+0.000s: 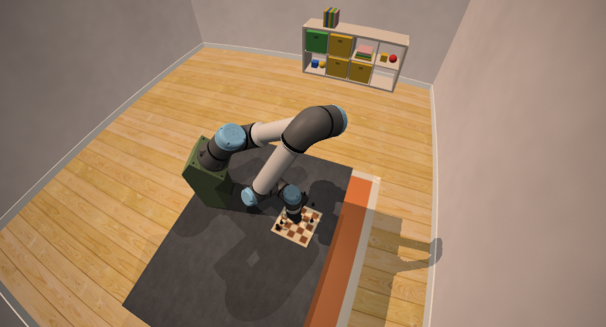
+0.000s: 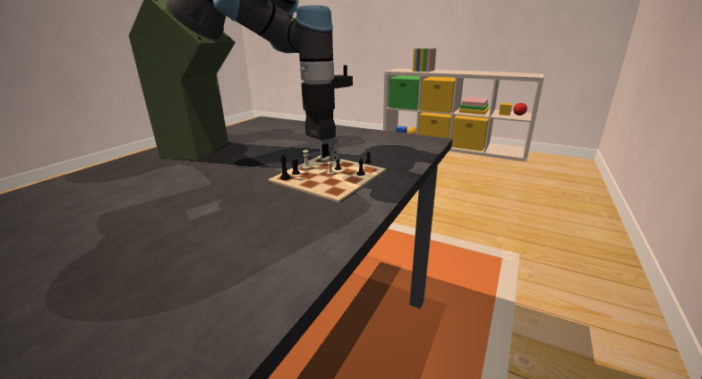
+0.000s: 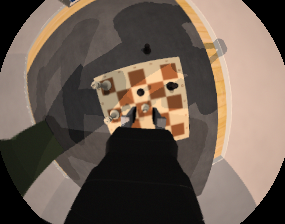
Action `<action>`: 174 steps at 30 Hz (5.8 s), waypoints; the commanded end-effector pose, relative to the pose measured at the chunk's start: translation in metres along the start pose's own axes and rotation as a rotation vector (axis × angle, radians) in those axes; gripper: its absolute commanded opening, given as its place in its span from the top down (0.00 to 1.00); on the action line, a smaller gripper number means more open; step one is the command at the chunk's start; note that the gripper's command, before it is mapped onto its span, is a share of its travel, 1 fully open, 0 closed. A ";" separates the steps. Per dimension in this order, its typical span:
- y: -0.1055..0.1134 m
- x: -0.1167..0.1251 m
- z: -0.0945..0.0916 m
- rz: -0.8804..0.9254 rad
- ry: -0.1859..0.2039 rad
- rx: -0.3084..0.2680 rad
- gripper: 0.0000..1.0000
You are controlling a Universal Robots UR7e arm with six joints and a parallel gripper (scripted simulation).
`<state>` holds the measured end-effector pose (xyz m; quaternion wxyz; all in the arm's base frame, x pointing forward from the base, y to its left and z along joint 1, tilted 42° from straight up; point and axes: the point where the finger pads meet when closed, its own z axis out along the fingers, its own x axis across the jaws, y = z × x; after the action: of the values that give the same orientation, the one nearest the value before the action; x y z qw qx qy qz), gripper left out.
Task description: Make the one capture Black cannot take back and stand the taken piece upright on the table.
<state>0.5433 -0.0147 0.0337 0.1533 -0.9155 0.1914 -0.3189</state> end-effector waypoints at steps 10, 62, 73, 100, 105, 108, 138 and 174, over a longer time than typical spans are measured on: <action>0.000 0.002 0.001 -0.002 0.005 -0.001 0.32; 0.000 0.003 0.001 -0.002 0.005 -0.001 0.32; 0.000 0.003 0.001 -0.002 0.005 -0.001 0.32; 0.000 0.003 0.007 -0.003 0.004 -0.001 0.32; 0.000 0.003 0.016 -0.003 0.004 -0.001 0.32; 0.000 0.003 0.022 -0.003 0.004 -0.001 0.32; 0.000 0.003 0.035 -0.002 0.005 -0.001 0.32; 0.000 0.003 0.035 -0.002 0.005 -0.001 1.00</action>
<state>0.5662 -0.0101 0.0087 0.1528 -0.9153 0.1916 -0.3197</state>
